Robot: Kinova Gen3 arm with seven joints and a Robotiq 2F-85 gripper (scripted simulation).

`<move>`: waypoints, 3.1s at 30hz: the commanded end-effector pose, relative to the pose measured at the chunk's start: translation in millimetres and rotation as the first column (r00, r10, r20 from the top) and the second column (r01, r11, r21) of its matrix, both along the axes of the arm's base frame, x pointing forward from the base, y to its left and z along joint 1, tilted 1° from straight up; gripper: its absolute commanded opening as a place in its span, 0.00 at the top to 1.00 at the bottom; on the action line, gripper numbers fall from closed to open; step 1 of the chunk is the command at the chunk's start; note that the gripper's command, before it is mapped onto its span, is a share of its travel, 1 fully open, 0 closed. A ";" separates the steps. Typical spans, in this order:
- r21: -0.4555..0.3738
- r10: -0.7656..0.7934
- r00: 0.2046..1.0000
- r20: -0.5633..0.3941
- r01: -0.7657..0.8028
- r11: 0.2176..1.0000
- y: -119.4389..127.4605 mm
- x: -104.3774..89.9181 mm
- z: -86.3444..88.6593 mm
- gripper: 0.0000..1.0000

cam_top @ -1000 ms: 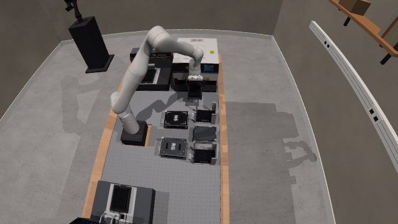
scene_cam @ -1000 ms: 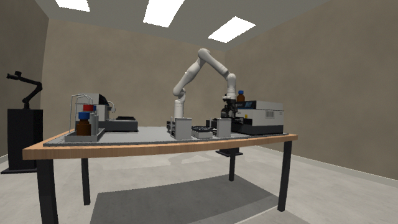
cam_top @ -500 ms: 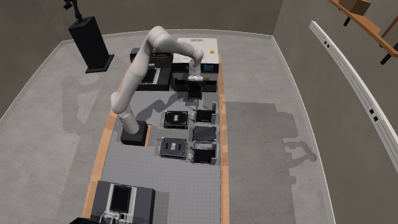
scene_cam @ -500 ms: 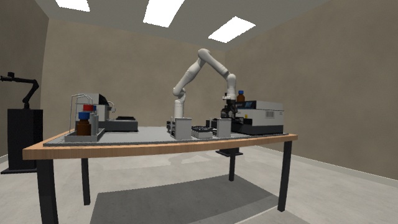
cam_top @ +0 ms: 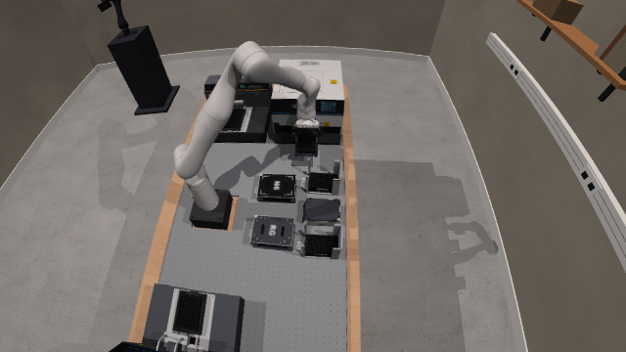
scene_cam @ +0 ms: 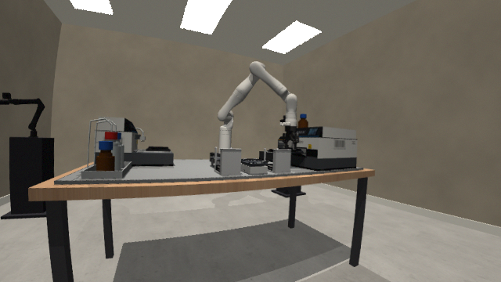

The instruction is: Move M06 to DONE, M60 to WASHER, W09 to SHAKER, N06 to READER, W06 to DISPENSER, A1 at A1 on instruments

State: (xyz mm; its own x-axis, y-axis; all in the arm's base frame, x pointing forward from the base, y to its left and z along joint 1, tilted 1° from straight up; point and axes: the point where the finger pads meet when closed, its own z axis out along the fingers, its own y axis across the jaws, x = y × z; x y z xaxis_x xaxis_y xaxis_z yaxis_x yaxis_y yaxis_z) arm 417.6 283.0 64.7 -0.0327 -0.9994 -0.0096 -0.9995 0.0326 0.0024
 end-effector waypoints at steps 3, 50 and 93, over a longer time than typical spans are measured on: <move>0.001 0.000 1.000 0.002 0.000 1.000 0.3 0.4 -0.8 0.06; 0.001 0.000 1.000 0.002 0.000 1.000 0.1 0.4 16.5 0.00; 0.001 0.000 1.000 0.002 0.000 1.000 -0.4 0.5 65.8 0.00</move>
State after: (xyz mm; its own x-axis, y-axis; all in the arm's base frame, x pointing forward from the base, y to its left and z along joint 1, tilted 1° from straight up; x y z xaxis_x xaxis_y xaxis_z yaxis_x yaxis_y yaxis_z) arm 417.7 282.3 126.2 -0.0327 -0.9994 -0.0096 -0.9995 0.0326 0.0023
